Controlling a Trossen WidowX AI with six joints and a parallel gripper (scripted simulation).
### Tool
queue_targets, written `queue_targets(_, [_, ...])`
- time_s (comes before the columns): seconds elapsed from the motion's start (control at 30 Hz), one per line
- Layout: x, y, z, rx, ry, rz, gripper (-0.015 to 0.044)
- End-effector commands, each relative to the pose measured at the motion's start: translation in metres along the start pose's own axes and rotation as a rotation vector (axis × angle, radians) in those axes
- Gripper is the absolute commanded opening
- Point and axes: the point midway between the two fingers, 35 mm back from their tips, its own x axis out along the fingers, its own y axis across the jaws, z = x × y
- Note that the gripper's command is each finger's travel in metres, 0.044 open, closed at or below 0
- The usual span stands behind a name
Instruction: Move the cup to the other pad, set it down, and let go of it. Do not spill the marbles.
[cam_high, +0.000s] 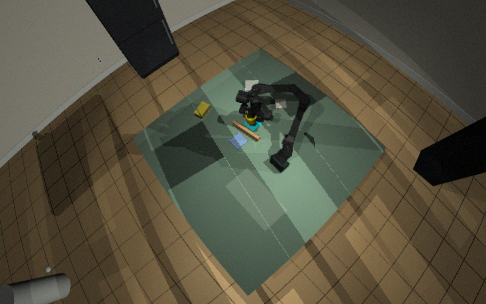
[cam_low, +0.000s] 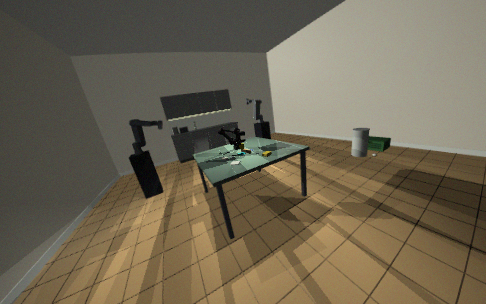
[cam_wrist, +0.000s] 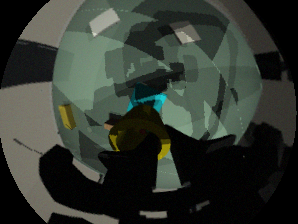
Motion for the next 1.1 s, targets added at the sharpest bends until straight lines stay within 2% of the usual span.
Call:
queue_targets(0.0, [-0.005, -0.004, 0.015, 0.007, -0.006, 0.011, 0.0])
queue_targets(1.07, [0.028, -0.005, 0.021, 0.008, -0.006, 0.012, 0.0])
